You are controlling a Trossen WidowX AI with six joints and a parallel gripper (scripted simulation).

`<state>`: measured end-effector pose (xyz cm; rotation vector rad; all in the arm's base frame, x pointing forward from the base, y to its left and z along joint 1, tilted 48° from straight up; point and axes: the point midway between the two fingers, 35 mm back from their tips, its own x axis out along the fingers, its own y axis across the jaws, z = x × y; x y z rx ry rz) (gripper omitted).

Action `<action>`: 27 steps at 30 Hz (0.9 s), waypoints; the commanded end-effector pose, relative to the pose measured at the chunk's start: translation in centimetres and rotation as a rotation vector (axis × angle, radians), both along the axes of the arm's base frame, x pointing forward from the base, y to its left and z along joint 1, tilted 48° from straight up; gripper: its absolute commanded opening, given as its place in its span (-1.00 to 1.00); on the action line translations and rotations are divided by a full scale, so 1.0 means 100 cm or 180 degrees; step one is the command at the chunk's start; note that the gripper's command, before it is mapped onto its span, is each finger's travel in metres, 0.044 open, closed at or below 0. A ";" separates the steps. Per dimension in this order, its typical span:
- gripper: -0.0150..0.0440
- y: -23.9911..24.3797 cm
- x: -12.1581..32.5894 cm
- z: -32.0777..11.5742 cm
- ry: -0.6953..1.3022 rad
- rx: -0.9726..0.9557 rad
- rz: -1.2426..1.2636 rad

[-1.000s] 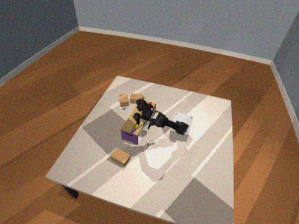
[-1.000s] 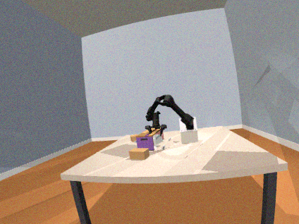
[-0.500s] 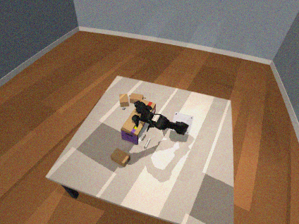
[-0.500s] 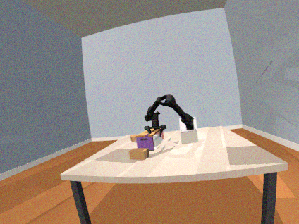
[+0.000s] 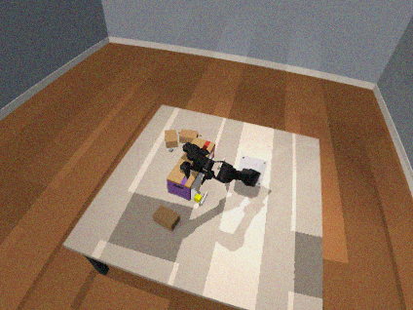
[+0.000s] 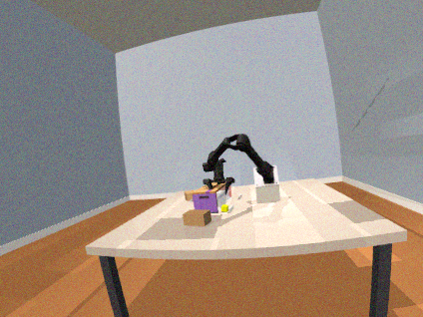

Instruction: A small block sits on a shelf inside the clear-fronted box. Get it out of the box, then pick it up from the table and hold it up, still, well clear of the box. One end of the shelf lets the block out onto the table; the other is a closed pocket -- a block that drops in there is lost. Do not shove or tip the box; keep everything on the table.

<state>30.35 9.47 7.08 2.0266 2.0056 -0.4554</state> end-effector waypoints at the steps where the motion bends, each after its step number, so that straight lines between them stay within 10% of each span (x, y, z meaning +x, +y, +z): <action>1: 0.86 -0.006 0.001 0.007 0.0016 -0.0004 -0.0005; 14: 0.78 -0.043 0.002 0.035 -0.0052 -0.0013 -0.0019; 18: 0.47 -0.040 -0.003 0.040 -0.1241 -0.0175 0.0504; 27: 0.47 -0.032 -0.016 0.053 -0.4356 -0.0611 0.2129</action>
